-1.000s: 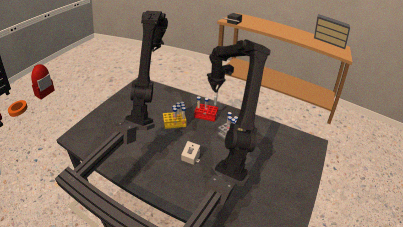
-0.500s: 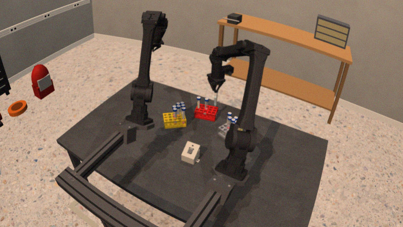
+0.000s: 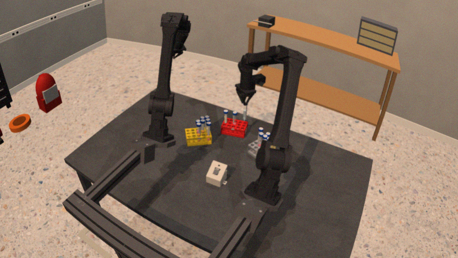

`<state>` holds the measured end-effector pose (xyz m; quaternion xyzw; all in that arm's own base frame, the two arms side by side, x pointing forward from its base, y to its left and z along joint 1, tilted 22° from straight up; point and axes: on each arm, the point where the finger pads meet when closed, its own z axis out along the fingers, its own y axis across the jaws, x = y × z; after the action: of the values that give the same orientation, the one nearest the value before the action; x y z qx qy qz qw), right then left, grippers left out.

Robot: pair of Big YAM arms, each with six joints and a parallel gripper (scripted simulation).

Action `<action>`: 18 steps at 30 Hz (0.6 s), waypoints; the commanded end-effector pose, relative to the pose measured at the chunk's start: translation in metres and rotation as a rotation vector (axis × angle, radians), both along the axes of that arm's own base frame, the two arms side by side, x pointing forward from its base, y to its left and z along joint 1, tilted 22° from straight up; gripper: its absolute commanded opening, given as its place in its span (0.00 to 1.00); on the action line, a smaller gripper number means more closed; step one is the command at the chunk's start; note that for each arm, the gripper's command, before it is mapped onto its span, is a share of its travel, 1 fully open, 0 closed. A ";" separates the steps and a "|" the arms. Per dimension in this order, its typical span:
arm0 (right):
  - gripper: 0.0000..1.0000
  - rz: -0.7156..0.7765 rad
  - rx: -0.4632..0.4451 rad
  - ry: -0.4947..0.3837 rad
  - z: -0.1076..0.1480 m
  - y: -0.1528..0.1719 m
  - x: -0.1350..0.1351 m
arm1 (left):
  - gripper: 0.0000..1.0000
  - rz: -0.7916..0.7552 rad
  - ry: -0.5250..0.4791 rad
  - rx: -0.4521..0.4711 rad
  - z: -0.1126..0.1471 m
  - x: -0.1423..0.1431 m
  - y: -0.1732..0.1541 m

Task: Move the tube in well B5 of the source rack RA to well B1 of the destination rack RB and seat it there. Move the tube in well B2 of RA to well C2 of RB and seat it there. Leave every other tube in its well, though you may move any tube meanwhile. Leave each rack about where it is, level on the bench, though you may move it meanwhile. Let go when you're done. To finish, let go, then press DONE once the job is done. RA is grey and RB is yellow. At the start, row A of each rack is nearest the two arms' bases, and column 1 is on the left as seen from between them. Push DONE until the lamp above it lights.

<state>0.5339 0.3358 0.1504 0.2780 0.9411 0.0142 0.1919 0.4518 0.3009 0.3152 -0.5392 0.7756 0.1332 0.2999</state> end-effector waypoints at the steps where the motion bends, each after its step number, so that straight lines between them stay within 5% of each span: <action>1: 0.00 0.000 0.007 -0.010 0.000 -0.005 0.005 | 0.30 0.001 -0.035 0.019 0.020 0.004 0.003; 18: 0.00 -0.002 -0.002 0.002 -0.014 -0.007 0.006 | 0.30 0.001 -0.035 0.019 0.020 0.004 0.003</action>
<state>0.5335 0.3343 0.1442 0.2778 0.9413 0.0133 0.1912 0.4518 0.3009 0.3152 -0.5392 0.7756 0.1332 0.2999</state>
